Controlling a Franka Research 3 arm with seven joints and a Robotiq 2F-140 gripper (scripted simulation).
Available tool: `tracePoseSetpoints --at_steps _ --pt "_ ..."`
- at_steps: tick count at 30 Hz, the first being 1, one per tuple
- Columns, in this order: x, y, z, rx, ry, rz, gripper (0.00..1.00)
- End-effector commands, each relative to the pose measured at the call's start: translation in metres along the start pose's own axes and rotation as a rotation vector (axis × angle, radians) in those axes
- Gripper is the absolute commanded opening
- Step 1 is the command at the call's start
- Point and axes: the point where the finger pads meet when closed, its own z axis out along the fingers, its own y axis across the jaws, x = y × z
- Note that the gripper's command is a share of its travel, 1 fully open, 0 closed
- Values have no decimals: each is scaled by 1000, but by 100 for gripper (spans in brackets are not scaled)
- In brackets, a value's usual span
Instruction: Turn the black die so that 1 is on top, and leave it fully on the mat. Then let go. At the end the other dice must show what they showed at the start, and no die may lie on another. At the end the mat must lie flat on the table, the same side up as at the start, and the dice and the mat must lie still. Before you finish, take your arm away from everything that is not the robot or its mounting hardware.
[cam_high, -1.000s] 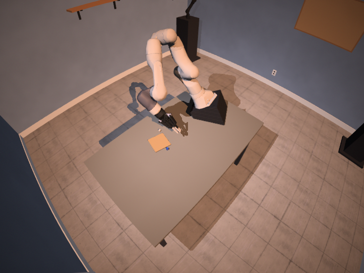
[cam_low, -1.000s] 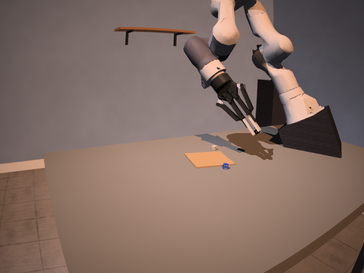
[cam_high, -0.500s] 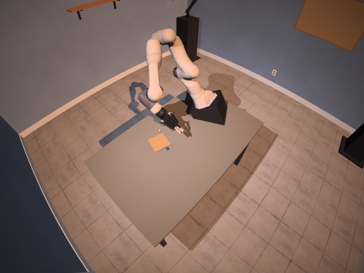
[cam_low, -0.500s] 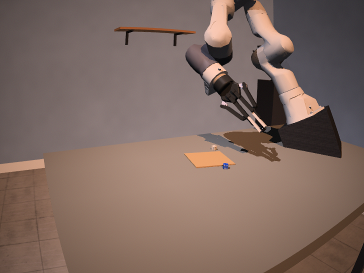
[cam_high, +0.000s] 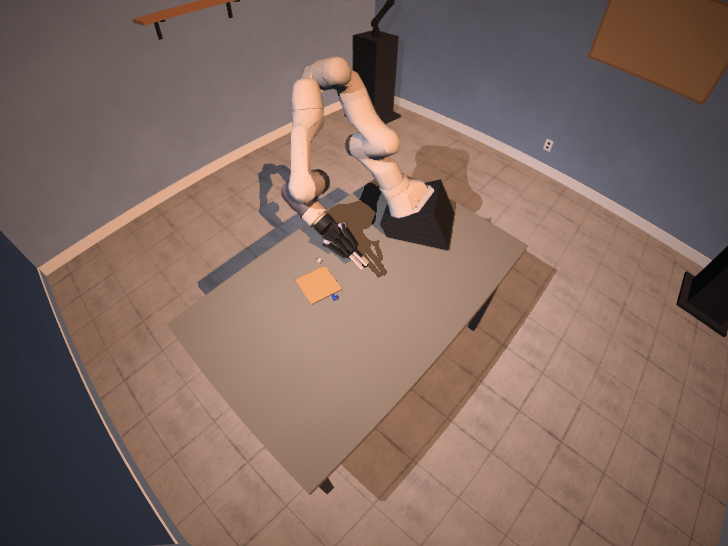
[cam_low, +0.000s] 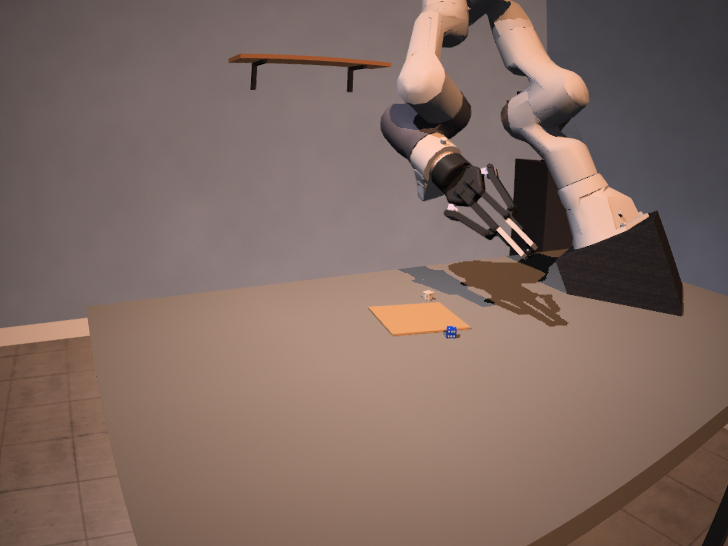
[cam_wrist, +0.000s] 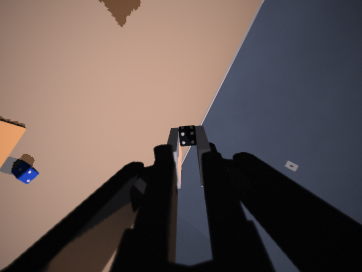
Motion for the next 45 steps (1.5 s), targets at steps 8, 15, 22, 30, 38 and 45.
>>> tracePoseSetpoints --at_steps 8,15,22,30,38,45 --pt "-16 2 -1 7 -136 -189 7" --pt "-29 -2 -6 44 -255 -234 7" --pt "-38 -9 -11 94 -345 -267 7" --pt "-47 -19 -20 167 -434 -301 7" --pt "-53 -32 -30 261 -511 -332 7" --pt "-56 -45 -41 356 -564 -354 7"
